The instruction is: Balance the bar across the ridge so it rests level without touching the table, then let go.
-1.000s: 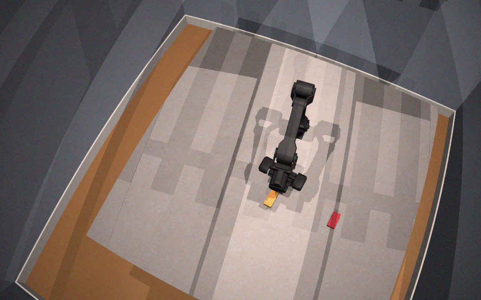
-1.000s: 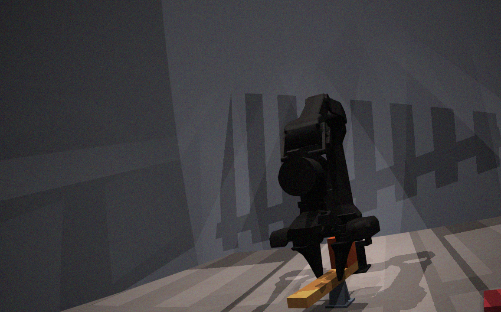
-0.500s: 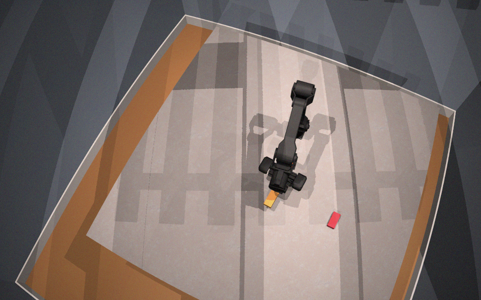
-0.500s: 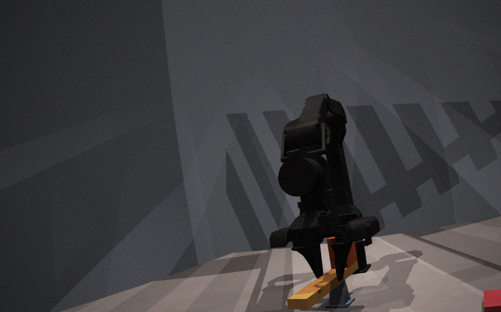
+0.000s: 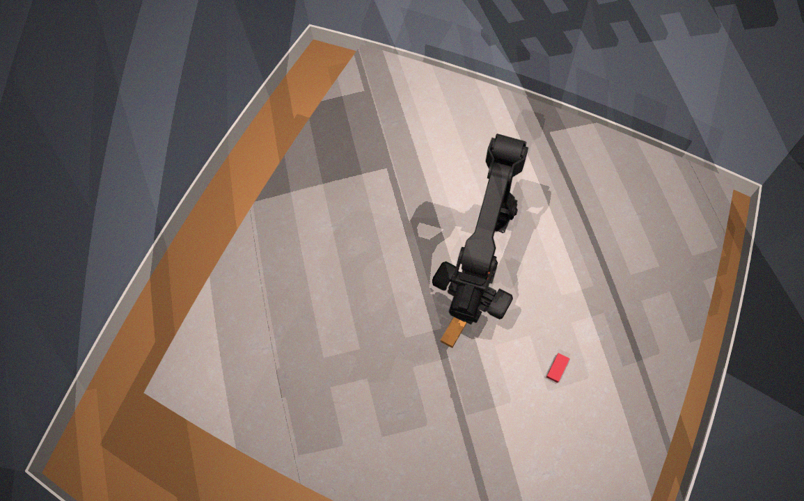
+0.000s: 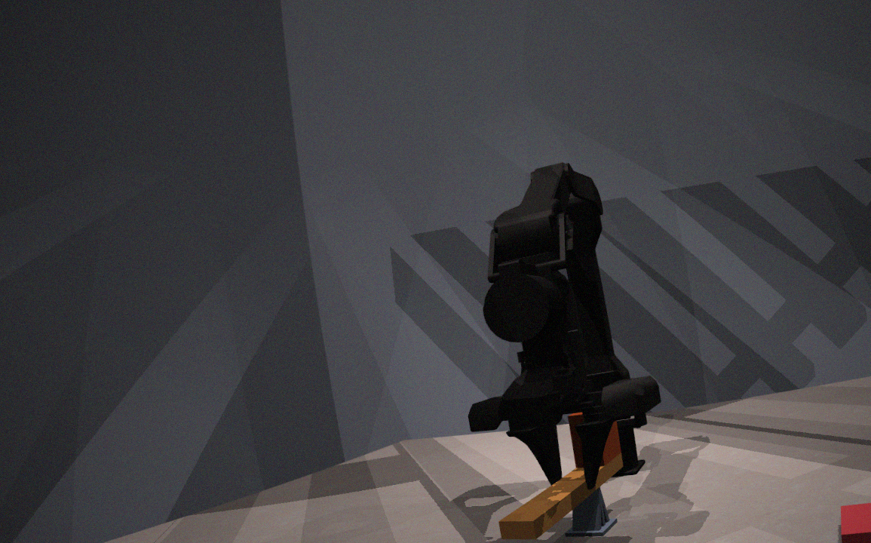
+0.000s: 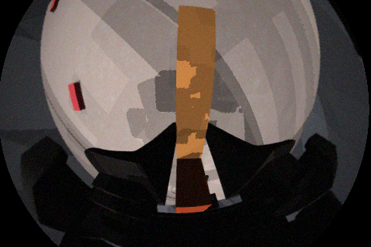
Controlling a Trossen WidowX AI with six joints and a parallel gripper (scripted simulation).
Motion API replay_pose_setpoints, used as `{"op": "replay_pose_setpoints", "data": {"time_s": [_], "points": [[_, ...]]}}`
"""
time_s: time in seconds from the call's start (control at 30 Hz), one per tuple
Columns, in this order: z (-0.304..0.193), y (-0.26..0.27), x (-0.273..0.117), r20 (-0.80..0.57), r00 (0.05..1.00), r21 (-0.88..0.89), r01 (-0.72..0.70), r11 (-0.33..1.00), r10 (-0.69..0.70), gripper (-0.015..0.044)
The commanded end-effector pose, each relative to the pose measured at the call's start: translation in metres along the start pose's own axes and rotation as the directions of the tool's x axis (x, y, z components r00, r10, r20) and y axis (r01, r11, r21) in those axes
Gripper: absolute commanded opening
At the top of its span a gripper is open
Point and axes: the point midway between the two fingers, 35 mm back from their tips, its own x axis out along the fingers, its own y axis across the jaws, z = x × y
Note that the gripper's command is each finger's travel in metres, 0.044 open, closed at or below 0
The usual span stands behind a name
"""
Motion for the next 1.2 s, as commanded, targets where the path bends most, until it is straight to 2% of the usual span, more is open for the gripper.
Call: {"op": "replay_pose_setpoints", "data": {"time_s": [0.0, 0.53, 0.73, 0.77, 1.17], "points": [[0.0000, 0.0000, 0.0000, 0.000, 1.000, 0.000, 0.000, 1.000, 0.000, 0.0000], [0.0000, 0.0000, 0.0000, 0.000, 1.000, 0.000, 0.000, 1.000, 0.000, 0.0000], [0.0000, 0.0000, 0.0000, 0.000, 1.000, 0.000, 0.000, 1.000, 0.000, 0.0157], [0.0000, 0.0000, 0.0000, 0.000, 1.000, 0.000, 0.000, 1.000, 0.000, 0.0167], [0.0000, 0.0000, 0.0000, 0.000, 1.000, 0.000, 0.000, 1.000, 0.000, 0.0167]]}}
